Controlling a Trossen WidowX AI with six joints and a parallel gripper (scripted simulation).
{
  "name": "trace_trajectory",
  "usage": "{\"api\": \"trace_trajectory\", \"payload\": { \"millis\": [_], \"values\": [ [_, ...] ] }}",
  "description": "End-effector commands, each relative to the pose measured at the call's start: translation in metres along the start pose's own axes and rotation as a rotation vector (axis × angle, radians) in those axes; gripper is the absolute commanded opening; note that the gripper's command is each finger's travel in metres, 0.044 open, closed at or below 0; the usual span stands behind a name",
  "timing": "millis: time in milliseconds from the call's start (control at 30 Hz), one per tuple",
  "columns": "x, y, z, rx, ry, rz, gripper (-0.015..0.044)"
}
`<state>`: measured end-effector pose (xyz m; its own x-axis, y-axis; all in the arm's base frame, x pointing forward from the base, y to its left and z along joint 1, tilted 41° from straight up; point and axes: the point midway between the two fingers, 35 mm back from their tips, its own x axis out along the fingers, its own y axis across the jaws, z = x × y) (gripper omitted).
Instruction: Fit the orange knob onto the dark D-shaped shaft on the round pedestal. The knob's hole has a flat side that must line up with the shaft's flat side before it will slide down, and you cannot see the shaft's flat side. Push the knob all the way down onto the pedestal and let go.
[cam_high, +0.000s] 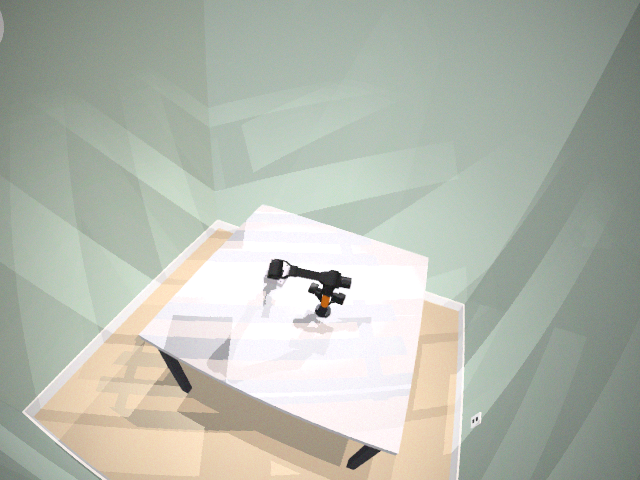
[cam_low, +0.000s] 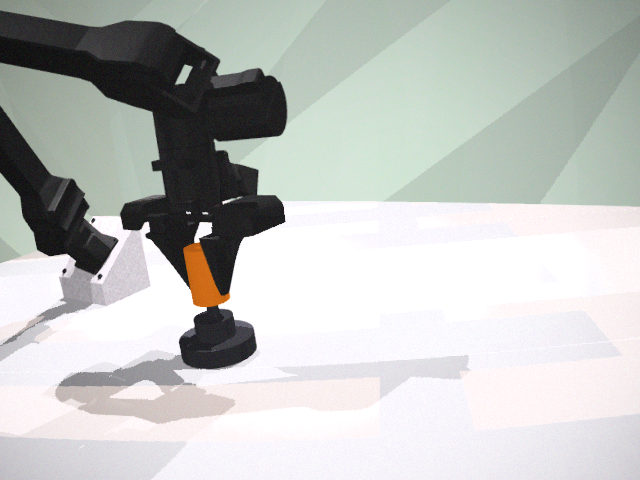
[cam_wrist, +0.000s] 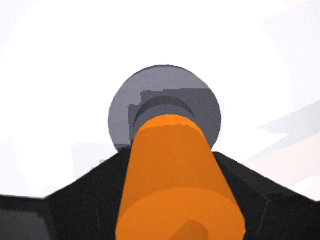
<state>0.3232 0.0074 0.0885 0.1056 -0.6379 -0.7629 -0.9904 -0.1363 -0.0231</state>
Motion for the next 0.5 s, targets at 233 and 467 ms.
{"api": "trace_trajectory", "payload": {
  "millis": [233, 467],
  "values": [
    [-0.0019, 0.0008, -0.0016, -0.005, 0.002, -0.002, 0.0000],
    [-0.0040, 0.0009, -0.0031, -0.059, 0.002, -0.002, 0.0000]
  ]
}}
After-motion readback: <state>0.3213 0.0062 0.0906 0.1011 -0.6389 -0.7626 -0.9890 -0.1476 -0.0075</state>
